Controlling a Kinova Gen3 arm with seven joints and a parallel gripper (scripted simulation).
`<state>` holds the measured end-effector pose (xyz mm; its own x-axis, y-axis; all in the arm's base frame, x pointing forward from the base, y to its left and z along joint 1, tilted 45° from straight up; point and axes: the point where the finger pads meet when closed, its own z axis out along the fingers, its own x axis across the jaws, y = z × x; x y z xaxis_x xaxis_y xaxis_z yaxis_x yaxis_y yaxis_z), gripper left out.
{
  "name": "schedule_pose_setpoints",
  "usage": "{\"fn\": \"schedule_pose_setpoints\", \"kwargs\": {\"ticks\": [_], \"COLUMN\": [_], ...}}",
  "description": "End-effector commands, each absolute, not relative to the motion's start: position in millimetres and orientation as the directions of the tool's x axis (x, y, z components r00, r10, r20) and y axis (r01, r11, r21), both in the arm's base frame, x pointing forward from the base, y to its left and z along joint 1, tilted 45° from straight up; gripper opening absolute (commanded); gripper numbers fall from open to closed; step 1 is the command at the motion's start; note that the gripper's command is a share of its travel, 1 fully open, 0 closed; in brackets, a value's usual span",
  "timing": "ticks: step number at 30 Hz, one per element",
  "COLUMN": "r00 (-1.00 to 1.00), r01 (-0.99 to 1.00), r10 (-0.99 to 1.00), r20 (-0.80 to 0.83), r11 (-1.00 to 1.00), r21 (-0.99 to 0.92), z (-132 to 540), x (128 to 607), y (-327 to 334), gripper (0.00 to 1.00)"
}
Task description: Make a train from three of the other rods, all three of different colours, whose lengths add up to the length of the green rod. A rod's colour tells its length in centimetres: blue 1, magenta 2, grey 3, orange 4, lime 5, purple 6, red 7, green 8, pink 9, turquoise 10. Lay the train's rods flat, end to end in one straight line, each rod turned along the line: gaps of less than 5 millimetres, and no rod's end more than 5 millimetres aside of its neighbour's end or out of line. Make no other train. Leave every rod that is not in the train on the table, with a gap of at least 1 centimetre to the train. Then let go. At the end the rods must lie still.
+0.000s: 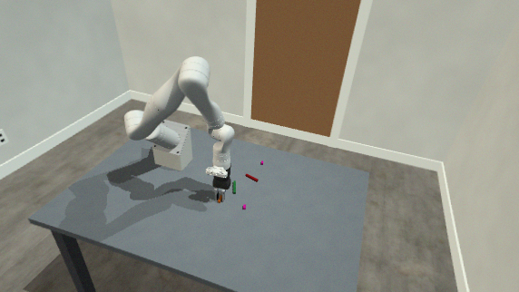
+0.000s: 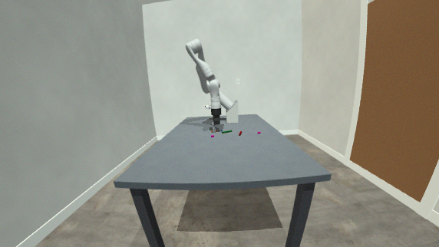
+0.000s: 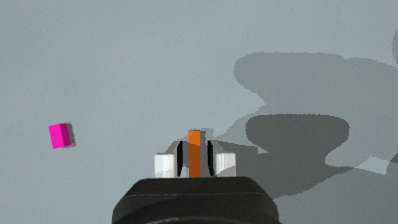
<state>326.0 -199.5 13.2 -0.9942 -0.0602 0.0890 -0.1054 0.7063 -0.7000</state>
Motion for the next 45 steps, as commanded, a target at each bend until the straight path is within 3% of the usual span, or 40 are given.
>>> {"fn": "schedule_pose_setpoints", "kwargs": {"ticks": [1, 30, 31, 45], "r00": [-0.994, -0.994, -0.994, -0.994], "r01": [-0.105, -0.105, -0.105, -0.105], "r10": [-0.062, -0.062, -0.062, -0.062], "r20": [0.086, 0.086, 0.086, 0.086], "r11": [0.707, 0.707, 0.707, 0.707], "r21": [-0.699, -0.699, -0.699, -0.699], "z": [14.7, 76.2, 76.2, 76.2], "x": [327.1, 328.6, 328.6, 328.6], "y": [-197.6, -136.6, -136.6, -136.6], "gripper": [0.54, 0.54, 1.00, 1.00]}}
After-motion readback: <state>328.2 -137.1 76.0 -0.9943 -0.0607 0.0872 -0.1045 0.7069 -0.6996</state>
